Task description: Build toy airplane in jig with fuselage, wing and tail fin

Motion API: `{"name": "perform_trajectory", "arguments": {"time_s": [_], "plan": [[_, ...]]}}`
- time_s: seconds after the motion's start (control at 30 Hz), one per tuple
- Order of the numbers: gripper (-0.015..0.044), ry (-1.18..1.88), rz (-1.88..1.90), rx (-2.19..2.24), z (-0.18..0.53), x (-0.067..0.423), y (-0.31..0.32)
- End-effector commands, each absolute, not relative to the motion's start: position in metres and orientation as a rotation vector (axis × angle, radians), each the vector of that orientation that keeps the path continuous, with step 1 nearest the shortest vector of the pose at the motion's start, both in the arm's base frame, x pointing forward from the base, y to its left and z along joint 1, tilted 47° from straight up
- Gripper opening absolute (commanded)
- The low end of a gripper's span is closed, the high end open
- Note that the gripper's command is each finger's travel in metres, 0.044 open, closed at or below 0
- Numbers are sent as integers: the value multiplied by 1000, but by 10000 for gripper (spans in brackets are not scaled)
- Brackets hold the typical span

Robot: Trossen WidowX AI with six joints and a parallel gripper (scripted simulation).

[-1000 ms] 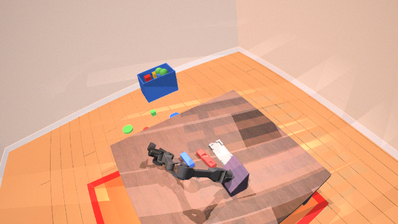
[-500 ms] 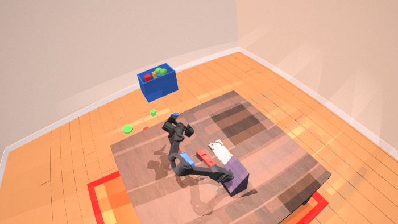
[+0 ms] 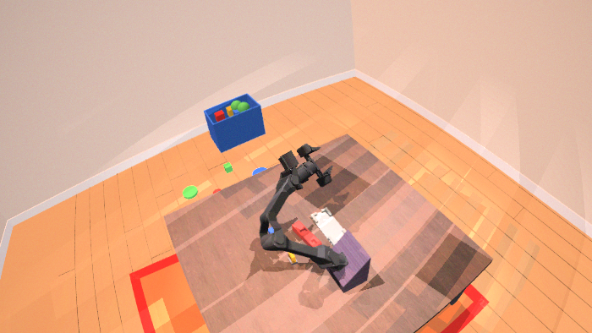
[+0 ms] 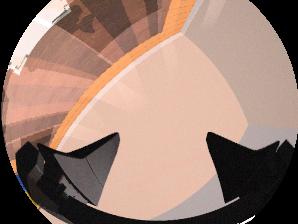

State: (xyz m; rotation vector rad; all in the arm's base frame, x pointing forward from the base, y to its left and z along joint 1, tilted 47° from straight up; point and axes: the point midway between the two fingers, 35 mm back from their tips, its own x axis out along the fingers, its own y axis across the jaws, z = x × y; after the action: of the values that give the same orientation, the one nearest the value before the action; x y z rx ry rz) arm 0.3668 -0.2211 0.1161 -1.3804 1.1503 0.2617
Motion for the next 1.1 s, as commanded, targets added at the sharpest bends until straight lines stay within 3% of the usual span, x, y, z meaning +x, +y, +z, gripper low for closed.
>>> {"name": "perform_trajectory", "arguments": {"time_s": [0.0, 0.3, 0.53, 0.8, 1.07], "plan": [[440, 1342, 253, -1297, 98, 318, -276], [440, 1695, 295, -1023, 64, 182, -354], [440, 1893, 398, -745, 42, 59, -373], [440, 1979, 557, -360, 24, -80, -343], [440, 1875, 719, 36, 12, -197, -261]]}}
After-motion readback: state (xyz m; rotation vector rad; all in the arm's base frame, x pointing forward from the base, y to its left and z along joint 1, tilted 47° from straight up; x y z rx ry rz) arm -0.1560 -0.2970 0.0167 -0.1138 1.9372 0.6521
